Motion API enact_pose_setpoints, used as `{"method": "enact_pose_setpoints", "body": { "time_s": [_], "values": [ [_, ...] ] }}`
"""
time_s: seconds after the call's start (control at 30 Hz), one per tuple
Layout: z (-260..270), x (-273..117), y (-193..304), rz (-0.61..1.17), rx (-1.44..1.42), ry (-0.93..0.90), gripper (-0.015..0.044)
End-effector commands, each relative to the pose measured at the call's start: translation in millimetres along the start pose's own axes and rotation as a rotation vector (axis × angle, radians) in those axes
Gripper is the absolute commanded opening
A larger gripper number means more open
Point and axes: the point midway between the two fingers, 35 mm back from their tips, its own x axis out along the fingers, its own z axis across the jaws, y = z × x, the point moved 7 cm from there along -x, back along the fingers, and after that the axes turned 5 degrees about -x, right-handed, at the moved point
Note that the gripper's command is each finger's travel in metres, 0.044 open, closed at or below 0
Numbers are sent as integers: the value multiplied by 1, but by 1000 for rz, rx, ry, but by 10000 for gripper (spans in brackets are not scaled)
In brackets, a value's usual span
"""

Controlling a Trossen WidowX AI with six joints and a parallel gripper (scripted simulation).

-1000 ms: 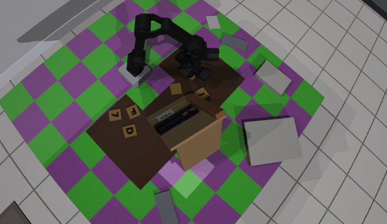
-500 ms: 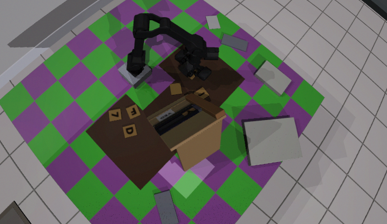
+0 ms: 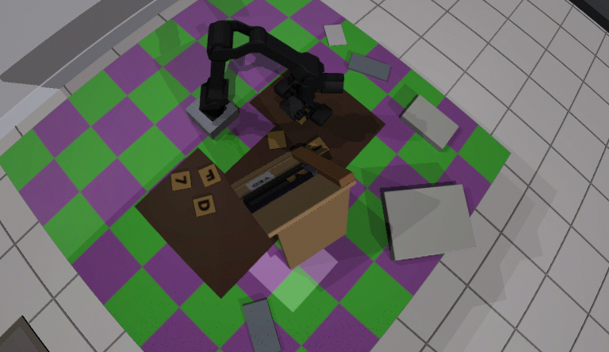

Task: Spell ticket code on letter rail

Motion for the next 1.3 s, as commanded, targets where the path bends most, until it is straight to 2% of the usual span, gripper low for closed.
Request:
{"method": "enact_pose_setpoints", "body": {
  "time_s": [0.0, 1.27],
  "values": [
    [1, -3, 0, 1, 3, -6, 0],
    [37, -34, -15, 99, -354, -205, 0]
  ]
}}
